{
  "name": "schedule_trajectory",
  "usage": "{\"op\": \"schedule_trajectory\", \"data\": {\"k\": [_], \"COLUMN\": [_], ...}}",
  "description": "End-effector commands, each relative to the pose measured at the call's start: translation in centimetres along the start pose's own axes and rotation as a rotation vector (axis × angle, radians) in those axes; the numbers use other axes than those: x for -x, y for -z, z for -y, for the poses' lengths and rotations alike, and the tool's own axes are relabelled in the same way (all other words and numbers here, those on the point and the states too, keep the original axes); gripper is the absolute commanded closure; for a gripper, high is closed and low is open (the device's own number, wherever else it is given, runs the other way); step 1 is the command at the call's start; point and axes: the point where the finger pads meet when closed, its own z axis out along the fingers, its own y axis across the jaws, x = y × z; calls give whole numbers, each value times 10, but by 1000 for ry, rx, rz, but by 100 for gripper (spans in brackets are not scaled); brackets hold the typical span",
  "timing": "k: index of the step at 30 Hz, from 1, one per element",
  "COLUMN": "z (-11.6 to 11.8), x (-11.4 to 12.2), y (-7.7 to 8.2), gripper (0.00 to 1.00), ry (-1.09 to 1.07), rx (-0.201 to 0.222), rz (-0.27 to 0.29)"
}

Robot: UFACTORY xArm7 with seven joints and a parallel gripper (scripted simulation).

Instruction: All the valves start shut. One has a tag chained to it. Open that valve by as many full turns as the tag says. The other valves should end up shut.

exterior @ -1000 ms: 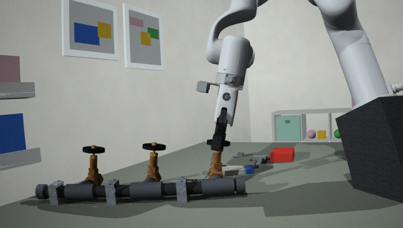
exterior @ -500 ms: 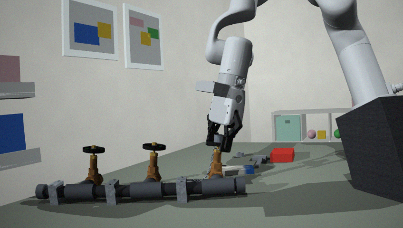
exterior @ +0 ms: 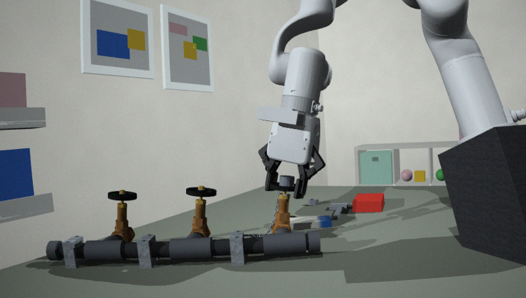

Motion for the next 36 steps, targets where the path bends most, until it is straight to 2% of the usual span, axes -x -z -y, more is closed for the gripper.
{"op": "schedule_trajectory", "data": {"k": [1, 11, 12, 36], "z": [-1, -1, -1, -1], "x": [-1, -1, -1, -1], "y": [1, 1, 1, 1], "gripper": [100, 100, 0, 0], "ry": [29, 29, 29, 29], "rx": [-78, -78, -78, -78], "rz": [66, 66, 66, 66]}}
